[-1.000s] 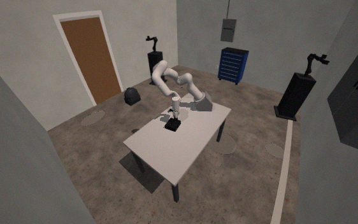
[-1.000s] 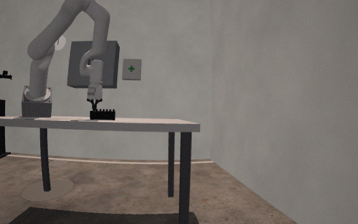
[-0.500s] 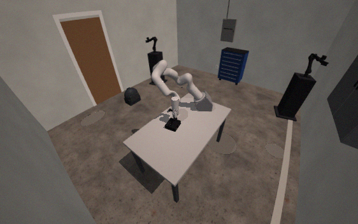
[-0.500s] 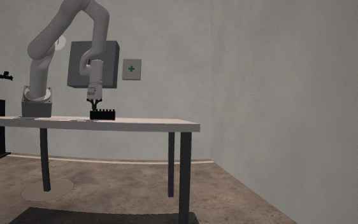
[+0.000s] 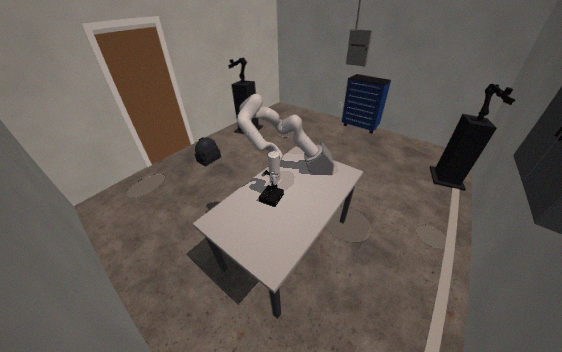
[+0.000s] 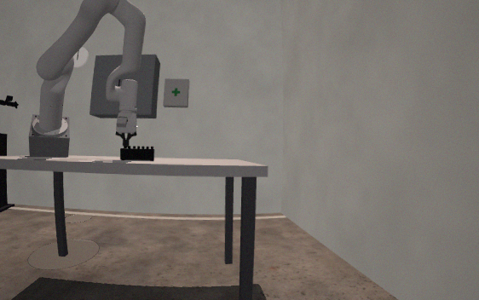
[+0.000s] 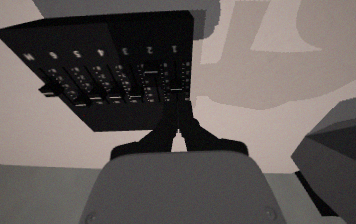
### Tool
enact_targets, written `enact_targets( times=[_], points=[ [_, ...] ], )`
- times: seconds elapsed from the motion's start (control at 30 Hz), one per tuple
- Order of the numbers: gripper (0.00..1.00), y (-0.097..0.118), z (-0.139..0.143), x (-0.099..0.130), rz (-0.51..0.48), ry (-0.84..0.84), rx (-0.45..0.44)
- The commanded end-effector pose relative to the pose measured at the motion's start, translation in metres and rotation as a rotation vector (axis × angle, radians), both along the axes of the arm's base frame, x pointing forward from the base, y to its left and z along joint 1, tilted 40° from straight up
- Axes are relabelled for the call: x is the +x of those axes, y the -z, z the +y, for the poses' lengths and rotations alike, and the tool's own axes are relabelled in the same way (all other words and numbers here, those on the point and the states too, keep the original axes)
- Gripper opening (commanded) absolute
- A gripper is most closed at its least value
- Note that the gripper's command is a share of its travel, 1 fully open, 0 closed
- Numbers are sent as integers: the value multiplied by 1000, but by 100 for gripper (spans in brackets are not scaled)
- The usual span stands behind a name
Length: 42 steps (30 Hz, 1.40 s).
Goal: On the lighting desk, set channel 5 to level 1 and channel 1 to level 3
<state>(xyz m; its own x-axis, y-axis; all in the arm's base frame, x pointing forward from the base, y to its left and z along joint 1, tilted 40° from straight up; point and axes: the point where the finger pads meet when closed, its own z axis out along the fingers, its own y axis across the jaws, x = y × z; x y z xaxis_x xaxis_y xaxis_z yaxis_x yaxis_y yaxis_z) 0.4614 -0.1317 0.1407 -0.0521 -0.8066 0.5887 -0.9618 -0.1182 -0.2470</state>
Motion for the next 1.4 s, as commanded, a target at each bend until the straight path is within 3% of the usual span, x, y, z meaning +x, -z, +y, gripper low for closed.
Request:
enact_targets(
  times=[0.0,1.37],
  points=[
    [0,-2,-2,0,-1,0,0],
    [0,-4,-5,0,-1,0,0]
  ],
)
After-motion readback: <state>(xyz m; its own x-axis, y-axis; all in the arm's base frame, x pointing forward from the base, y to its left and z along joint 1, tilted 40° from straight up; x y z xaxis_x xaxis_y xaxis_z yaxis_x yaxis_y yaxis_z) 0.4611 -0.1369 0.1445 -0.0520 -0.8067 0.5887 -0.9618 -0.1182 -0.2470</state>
